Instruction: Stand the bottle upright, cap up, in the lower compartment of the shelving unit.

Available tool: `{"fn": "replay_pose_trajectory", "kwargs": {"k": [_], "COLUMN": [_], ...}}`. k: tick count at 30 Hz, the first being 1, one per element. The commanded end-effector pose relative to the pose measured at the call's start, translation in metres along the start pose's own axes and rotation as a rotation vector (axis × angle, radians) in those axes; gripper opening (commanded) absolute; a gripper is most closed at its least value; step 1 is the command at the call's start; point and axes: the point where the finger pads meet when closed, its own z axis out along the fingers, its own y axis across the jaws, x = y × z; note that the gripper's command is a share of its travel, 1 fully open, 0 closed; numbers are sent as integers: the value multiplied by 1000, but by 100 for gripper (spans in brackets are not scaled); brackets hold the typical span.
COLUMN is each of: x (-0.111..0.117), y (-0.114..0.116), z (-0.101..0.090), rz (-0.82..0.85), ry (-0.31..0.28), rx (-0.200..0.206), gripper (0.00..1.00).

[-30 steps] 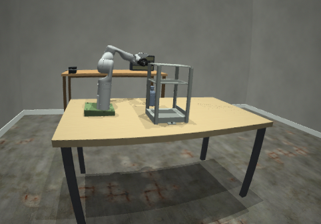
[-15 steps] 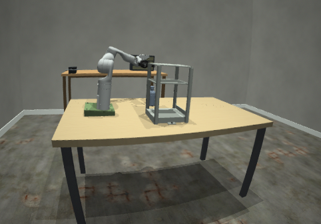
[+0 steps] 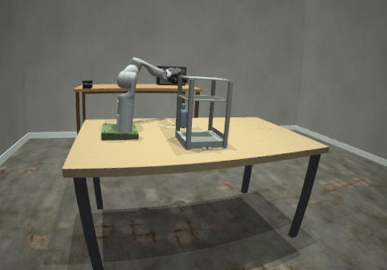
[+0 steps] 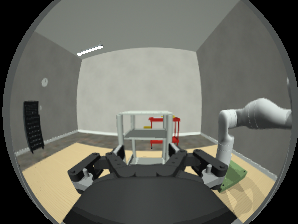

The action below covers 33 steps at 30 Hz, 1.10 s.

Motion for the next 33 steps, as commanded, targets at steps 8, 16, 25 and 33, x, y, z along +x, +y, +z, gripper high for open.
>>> {"fn": "replay_pose_trajectory", "kwargs": {"k": [8, 16, 25, 33], "x": [-5, -10, -14, -21], "y": [-3, -5, -6, -8], "z": [6, 10, 13, 19], "rz": [4, 8, 11, 16], "ry": [11, 17, 23, 33], "rx": [-16, -27, -37, -54], "gripper": [81, 81, 81, 81]}}
